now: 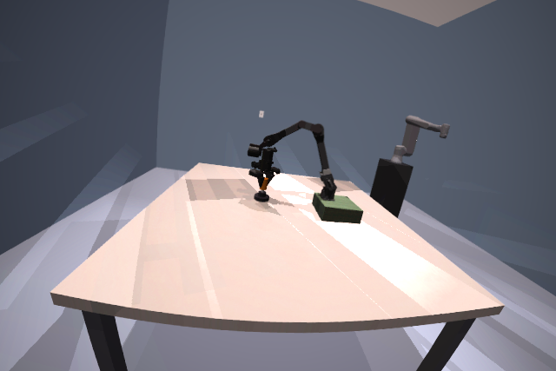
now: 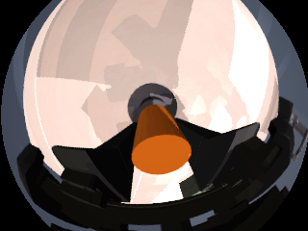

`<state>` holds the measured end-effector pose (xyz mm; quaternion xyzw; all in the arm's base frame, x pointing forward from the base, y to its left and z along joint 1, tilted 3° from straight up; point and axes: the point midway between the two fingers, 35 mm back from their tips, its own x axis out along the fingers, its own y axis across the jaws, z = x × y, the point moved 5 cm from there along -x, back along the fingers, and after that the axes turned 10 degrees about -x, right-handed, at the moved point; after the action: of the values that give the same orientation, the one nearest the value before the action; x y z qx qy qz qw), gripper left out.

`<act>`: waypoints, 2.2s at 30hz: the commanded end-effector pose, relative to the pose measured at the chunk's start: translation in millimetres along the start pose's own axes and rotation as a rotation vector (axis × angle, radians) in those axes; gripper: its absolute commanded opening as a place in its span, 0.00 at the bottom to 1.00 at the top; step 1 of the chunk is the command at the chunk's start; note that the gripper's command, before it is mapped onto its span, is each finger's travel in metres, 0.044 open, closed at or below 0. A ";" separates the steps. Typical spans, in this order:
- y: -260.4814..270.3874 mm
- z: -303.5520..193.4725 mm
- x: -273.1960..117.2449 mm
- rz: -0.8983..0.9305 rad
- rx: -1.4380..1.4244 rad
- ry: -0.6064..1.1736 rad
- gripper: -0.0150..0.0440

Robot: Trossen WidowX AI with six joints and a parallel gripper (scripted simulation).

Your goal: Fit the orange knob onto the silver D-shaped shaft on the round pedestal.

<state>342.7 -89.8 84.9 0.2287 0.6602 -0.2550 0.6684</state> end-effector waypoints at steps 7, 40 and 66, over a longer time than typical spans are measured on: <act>0.2 1.0 -1.8 -0.001 0.004 -0.004 0.25; 0.1 1.8 -2.6 -0.001 0.213 -0.004 0.25; 0.6 1.7 -4.6 -0.001 0.213 -0.004 0.25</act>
<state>342.9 -89.9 85.4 0.2970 0.6308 -0.3235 0.6397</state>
